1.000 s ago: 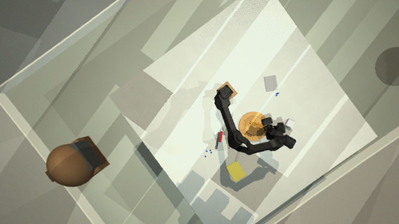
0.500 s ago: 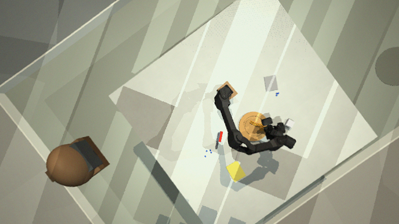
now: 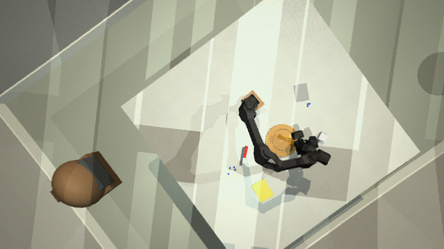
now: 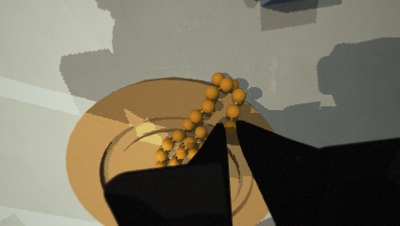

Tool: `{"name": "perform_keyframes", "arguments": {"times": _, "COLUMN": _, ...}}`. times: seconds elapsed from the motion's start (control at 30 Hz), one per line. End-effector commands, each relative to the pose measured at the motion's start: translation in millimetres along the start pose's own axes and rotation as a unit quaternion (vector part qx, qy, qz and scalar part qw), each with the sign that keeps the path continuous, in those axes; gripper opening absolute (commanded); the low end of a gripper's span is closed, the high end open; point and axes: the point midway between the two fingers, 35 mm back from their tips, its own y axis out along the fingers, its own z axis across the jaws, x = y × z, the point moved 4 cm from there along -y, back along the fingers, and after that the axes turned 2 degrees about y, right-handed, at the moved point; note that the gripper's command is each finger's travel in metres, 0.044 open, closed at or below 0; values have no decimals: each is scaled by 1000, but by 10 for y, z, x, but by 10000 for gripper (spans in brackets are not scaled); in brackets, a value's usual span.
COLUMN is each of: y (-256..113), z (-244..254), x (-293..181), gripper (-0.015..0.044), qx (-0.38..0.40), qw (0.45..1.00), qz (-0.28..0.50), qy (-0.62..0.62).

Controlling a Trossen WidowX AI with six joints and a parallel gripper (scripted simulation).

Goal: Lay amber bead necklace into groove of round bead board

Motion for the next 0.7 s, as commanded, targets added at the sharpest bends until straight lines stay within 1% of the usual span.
{"name": "perform_keyframes", "arguments": {"times": 0.0, "y": -134, "z": -8, "x": 11, "gripper": 0, "qx": -3, "qw": 1000, "qz": -5, "qy": 1}}
{"name": "perform_keyframes", "arguments": {"times": 0.17, "y": -139, "z": -2, "x": -8, "gripper": 0, "qx": -3, "qw": 1000, "qz": -5, "qy": 1}}
{"name": "perform_keyframes", "arguments": {"times": 0.67, "y": -131, "z": 152, "x": -453, "gripper": 0, "qx": -3, "qw": 1000, "qz": -4, "qy": 0}}
